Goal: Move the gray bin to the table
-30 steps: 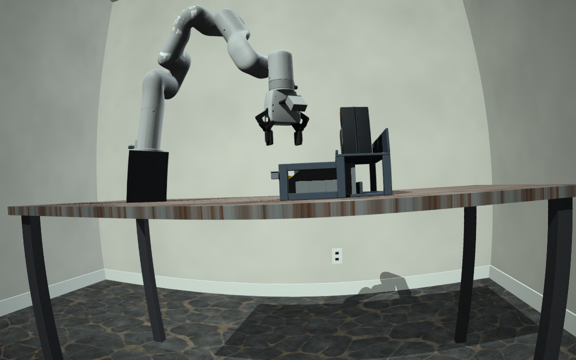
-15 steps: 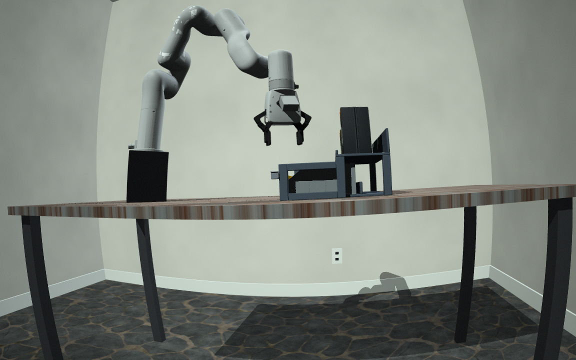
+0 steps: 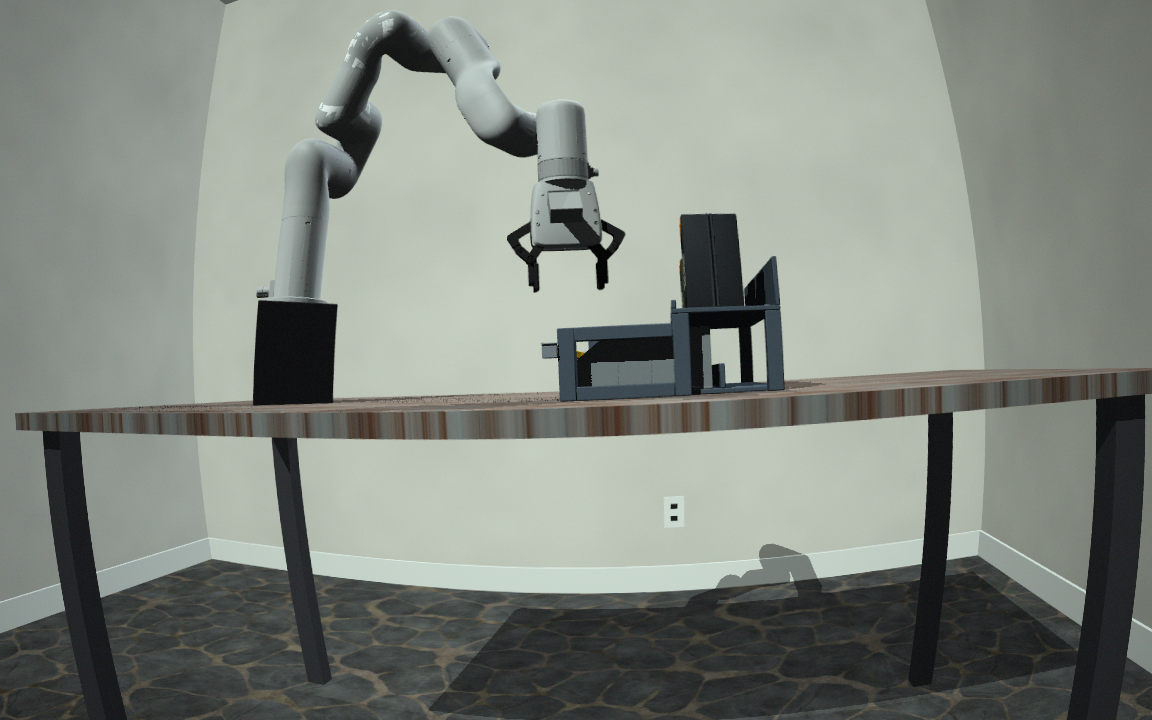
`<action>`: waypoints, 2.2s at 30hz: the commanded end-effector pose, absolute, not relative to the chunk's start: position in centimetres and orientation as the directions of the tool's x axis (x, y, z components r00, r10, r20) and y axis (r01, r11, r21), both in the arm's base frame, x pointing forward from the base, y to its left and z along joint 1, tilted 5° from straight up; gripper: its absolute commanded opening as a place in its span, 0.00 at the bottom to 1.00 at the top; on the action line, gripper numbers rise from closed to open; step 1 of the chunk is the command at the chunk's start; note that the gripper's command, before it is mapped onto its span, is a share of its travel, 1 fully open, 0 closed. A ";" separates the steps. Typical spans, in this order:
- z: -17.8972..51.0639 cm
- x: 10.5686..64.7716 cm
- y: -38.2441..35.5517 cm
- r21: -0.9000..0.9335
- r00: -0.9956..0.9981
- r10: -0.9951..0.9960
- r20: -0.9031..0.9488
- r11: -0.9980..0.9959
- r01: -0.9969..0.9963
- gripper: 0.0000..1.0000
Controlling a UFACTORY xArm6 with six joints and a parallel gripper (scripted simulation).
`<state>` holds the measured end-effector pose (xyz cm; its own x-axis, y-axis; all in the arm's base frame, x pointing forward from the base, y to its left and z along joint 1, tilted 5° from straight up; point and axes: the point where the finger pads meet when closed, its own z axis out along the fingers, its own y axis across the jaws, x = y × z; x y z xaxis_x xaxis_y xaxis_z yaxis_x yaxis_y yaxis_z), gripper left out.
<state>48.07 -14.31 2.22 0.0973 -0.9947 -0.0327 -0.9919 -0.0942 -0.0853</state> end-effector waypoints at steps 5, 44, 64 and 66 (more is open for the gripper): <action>2.4 48.2 -14.4 -0.080 -0.049 -0.998 -0.035 0.052 -0.995 1.00; 2.4 48.2 -14.4 -0.077 -0.124 -0.991 -0.041 0.127 -0.989 0.47; 1.2 48.3 -14.3 -0.077 -0.124 -0.991 -0.041 0.127 -0.989 0.47; 0.0 48.4 -14.3 -0.076 -0.124 -0.991 -0.041 0.127 -0.989 0.47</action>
<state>48.24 -14.34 1.76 -0.1241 -0.9914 -0.0407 -0.9890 0.1269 -0.0765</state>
